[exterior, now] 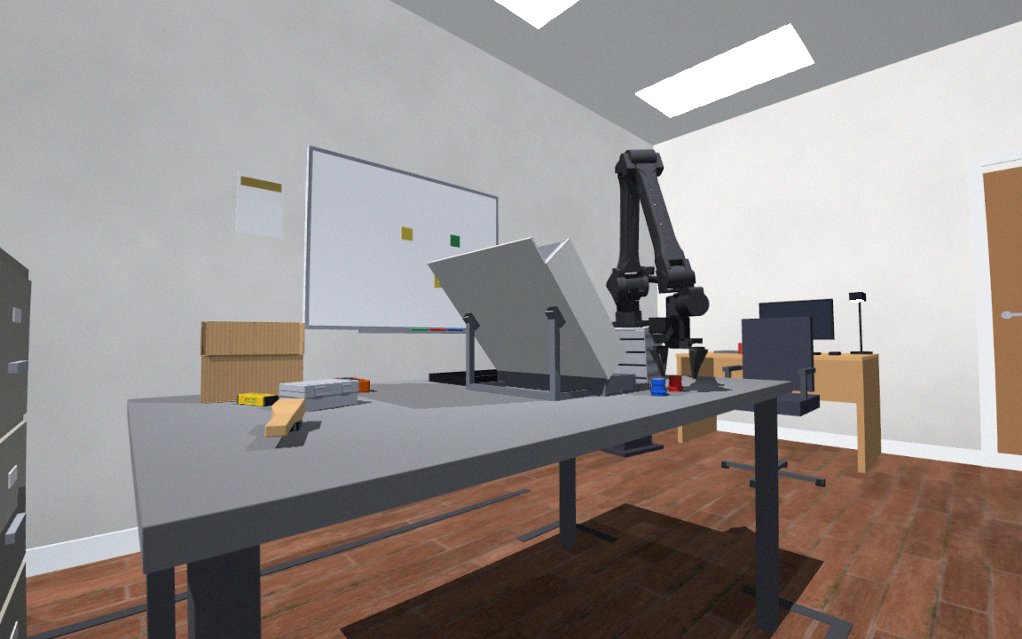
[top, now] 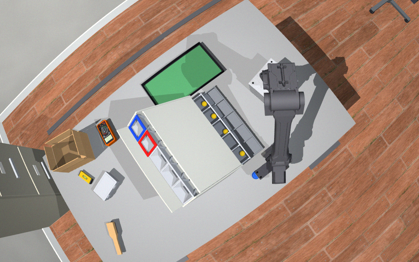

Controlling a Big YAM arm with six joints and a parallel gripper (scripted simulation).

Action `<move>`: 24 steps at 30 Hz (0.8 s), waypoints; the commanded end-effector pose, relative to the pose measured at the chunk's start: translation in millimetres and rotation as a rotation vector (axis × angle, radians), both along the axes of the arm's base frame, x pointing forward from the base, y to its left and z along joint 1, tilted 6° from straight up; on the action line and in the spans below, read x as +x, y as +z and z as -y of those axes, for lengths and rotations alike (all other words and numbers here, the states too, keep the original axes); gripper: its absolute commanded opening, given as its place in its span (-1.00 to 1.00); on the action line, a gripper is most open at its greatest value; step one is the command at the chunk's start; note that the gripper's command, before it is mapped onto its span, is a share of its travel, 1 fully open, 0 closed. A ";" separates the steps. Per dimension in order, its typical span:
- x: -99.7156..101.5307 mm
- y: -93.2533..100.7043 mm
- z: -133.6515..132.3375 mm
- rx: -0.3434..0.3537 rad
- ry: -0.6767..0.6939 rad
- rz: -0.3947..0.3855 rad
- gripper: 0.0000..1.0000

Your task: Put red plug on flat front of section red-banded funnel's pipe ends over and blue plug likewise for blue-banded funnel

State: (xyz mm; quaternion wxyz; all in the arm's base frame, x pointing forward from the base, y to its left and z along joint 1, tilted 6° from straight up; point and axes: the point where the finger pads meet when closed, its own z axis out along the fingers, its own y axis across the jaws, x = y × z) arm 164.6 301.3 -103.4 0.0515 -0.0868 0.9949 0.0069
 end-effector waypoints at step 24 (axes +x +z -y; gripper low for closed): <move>5.0 -23.2 9.5 0.008 0.001 0.006 0.73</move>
